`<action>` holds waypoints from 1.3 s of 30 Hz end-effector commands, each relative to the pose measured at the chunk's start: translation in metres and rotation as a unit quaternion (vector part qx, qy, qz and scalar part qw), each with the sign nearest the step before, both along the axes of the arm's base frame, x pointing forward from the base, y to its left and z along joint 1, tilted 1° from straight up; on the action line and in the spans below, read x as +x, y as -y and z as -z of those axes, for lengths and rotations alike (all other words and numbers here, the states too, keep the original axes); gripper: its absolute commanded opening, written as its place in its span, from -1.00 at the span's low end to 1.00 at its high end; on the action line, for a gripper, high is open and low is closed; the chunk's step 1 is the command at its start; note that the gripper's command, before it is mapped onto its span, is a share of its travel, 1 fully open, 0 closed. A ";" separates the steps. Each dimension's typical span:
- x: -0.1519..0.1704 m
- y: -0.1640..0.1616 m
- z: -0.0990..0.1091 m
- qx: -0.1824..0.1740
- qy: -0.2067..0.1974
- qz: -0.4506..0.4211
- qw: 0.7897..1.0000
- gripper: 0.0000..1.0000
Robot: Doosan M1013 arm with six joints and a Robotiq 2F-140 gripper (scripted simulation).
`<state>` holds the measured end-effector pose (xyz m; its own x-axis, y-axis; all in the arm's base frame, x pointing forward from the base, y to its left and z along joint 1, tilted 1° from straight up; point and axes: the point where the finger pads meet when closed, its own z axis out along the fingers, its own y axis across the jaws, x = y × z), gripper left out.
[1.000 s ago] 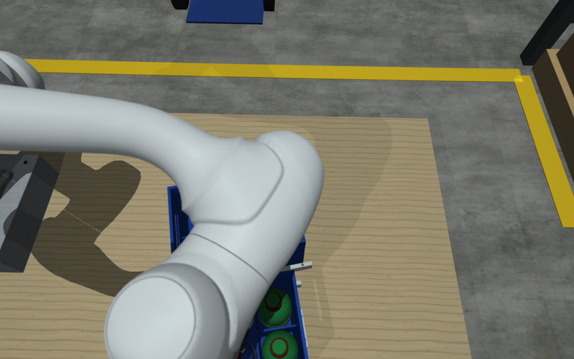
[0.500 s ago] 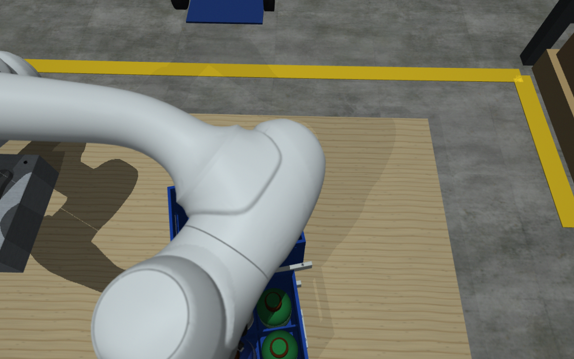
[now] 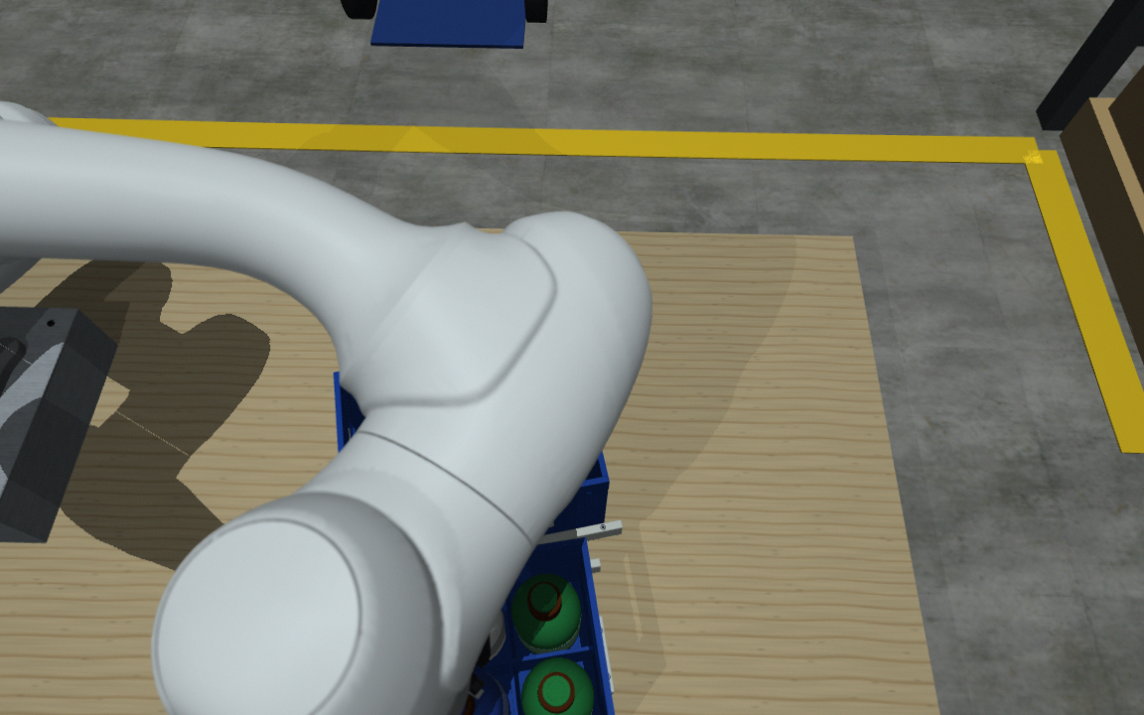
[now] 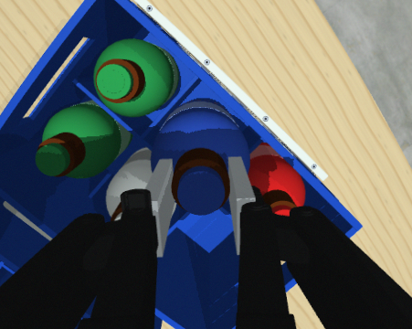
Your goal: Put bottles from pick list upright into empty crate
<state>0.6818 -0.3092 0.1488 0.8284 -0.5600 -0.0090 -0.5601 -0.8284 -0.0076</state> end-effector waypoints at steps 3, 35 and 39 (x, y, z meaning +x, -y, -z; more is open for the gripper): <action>0.000 0.000 -0.007 0.000 0.000 0.000 1.000 -1.00; 0.000 0.001 -0.054 0.000 0.000 0.000 1.000 -1.00; 0.000 0.001 -0.060 0.000 0.000 0.000 1.000 -1.00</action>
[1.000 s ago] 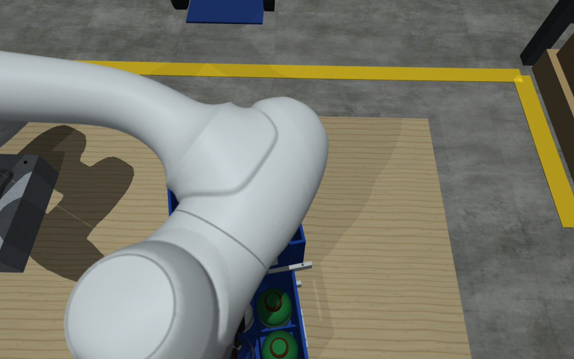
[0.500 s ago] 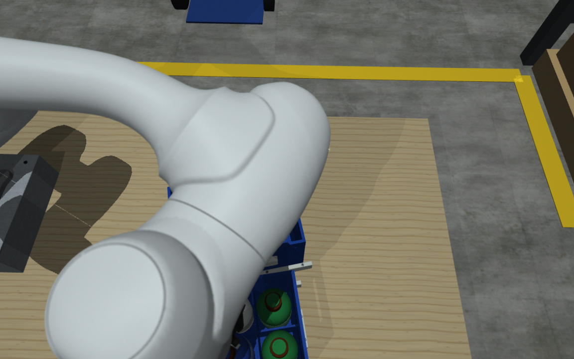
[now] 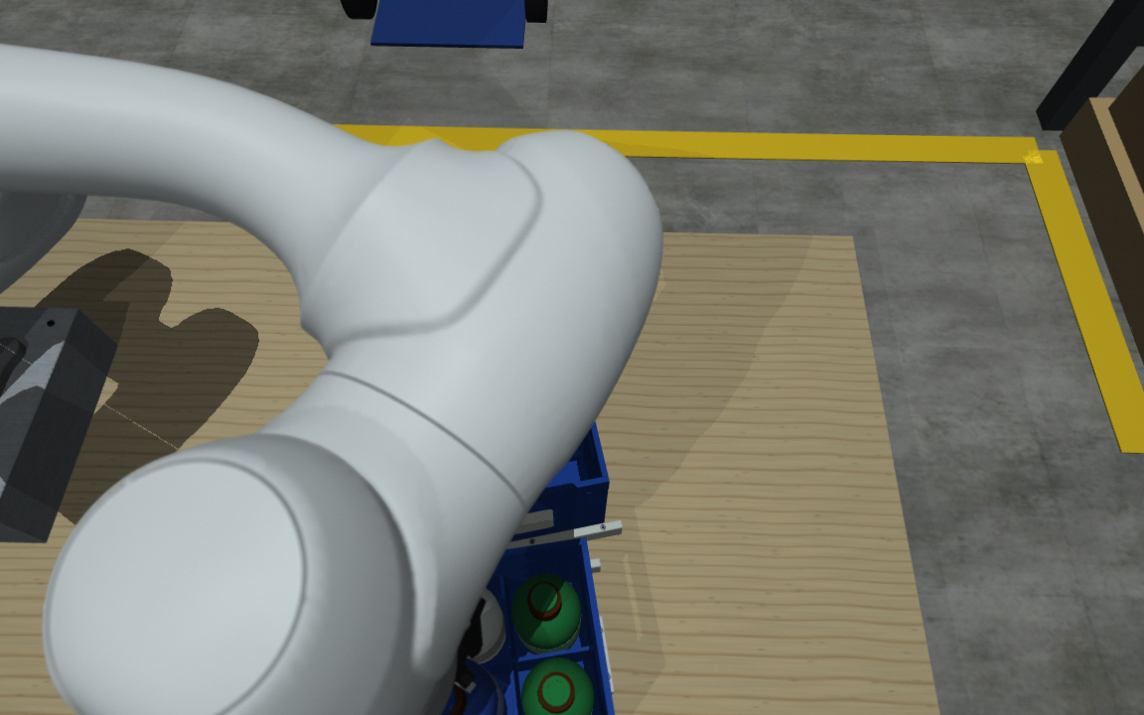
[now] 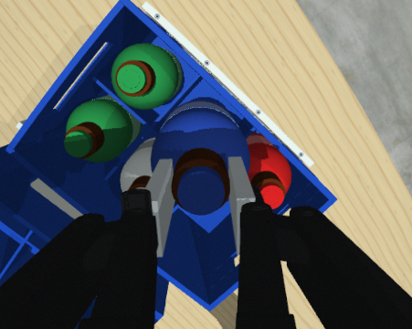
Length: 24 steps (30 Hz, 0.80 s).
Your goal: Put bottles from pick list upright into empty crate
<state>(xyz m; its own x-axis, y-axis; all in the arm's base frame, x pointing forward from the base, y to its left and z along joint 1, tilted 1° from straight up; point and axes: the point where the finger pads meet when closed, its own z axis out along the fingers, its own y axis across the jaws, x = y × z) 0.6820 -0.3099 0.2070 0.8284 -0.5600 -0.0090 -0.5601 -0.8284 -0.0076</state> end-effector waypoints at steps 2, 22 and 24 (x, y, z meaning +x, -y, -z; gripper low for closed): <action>0.000 0.000 -0.005 0.000 0.000 0.000 1.000 -1.00; 0.000 0.000 -0.035 0.000 0.000 0.000 1.000 -1.00; 0.000 0.000 -0.039 0.000 0.000 0.000 1.000 -1.00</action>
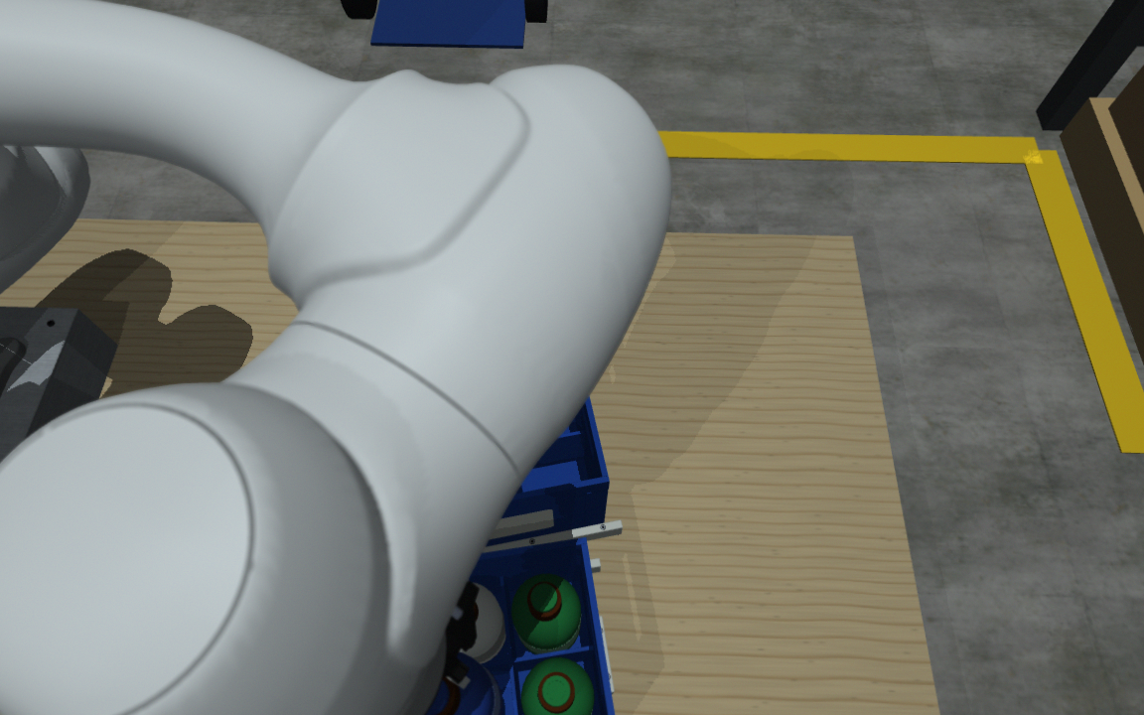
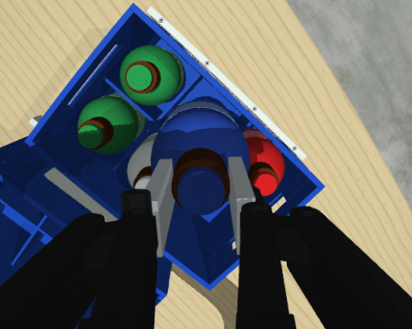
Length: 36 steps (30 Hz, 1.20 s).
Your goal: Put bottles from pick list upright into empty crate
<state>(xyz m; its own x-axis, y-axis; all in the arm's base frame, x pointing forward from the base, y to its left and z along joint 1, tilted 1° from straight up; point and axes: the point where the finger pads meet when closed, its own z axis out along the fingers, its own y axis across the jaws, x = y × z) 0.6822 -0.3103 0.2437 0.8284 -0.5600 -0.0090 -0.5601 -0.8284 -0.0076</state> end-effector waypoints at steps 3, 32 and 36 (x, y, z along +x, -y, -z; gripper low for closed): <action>0.000 0.000 -0.003 0.000 0.000 0.000 1.000 -1.00; -0.018 -0.038 -0.003 0.000 0.000 0.000 1.000 -1.00; -0.020 -0.043 -0.003 0.000 0.000 0.000 1.000 -1.00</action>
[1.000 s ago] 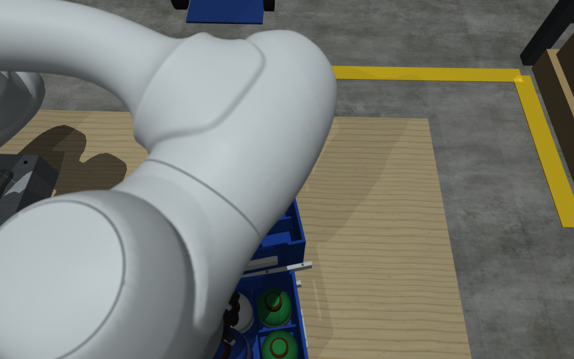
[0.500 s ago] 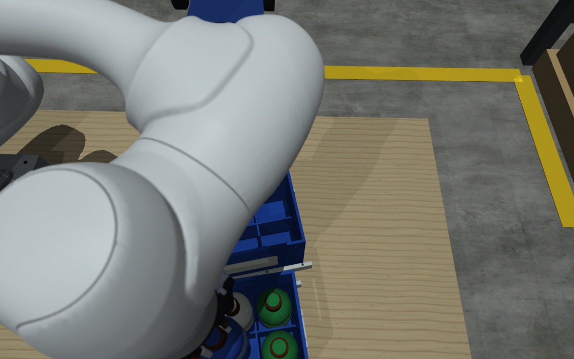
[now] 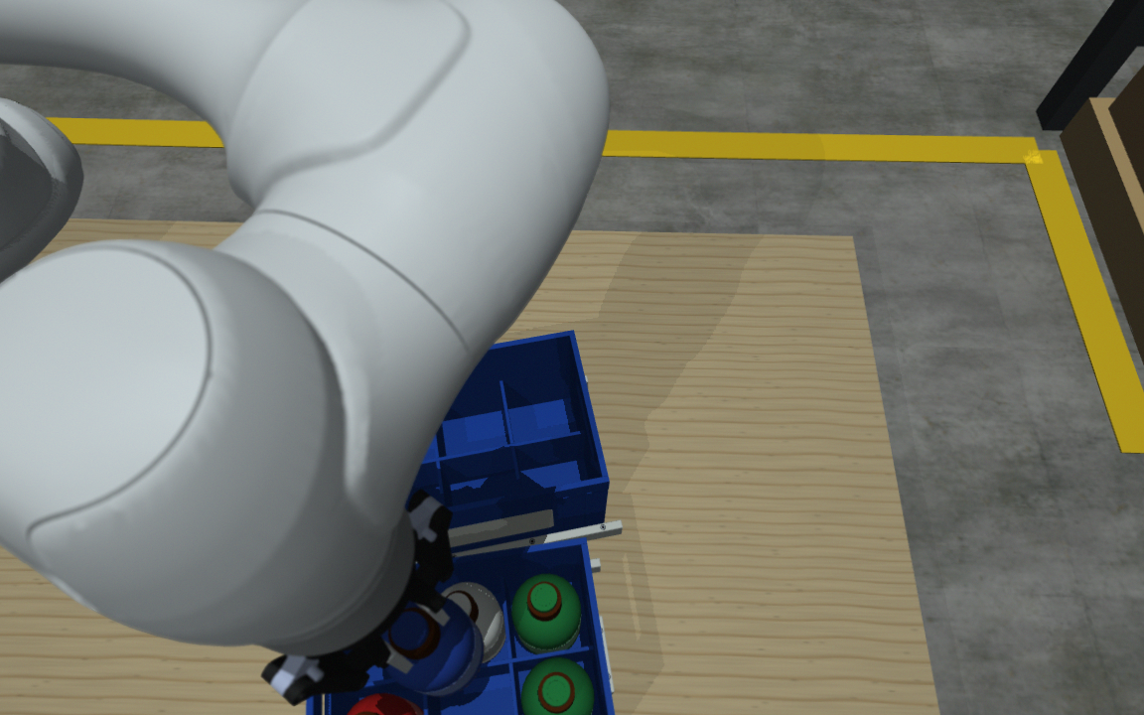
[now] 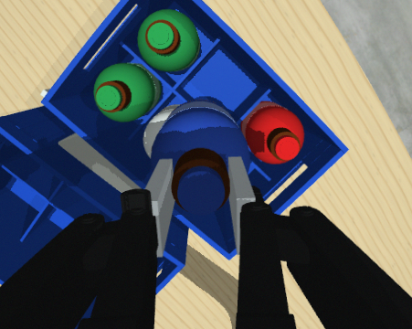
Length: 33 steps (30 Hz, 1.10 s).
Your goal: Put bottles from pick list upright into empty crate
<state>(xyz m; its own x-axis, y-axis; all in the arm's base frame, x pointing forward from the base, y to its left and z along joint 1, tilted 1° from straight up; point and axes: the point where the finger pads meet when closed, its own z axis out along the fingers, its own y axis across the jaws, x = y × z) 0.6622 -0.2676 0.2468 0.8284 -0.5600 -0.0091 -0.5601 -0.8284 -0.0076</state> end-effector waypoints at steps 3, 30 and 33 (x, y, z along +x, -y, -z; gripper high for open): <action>-0.002 -0.004 0.000 0.000 0.000 0.000 1.000 -1.00; -0.023 -0.050 -0.001 0.000 0.000 0.000 1.000 -1.00; -0.026 -0.055 -0.001 0.000 0.000 0.000 1.000 -1.00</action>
<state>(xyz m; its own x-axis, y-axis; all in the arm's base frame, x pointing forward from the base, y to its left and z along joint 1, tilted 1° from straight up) 0.6374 -0.2146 0.2475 0.8285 -0.5600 -0.0091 -0.5600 -0.8284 -0.0076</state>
